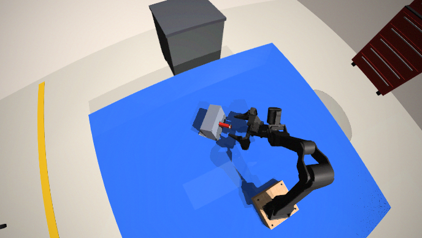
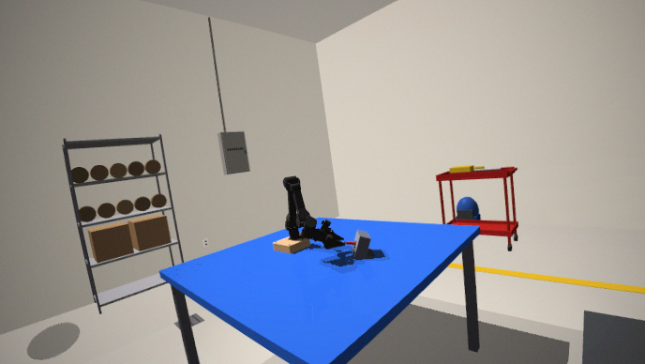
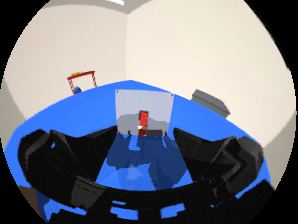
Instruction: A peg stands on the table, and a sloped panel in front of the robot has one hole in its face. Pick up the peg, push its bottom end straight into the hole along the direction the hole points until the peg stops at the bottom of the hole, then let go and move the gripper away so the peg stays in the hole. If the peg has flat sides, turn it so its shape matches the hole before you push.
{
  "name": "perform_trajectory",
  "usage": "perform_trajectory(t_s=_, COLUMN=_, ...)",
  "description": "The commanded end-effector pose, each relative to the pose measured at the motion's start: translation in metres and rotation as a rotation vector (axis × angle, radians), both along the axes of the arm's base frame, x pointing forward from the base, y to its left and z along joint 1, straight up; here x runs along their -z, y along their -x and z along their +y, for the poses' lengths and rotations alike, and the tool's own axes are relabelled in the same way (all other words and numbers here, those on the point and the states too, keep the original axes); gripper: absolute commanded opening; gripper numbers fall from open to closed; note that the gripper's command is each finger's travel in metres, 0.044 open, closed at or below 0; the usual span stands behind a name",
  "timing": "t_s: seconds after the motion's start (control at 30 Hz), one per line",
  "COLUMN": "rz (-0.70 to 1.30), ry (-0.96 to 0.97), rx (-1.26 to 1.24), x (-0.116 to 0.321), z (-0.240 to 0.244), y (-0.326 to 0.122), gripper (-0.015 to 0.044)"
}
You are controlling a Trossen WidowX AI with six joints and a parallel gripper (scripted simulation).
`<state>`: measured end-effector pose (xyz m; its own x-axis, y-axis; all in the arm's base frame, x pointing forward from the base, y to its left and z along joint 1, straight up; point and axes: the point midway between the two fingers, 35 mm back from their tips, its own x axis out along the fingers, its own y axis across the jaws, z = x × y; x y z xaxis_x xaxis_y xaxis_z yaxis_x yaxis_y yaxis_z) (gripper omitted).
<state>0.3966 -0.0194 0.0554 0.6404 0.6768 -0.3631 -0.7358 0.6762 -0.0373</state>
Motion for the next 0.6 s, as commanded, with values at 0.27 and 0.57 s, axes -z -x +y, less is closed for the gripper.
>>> perform_trajectory(t_s=0.27, rz=0.0, ry=0.002, rx=-0.001, x=-0.006, z=-0.015, y=0.012, gripper=0.044)
perform_trajectory(t_s=0.57, rz=0.0, ry=-0.001, rx=0.001, x=-0.01, z=-0.025, y=0.021, gripper=0.044)
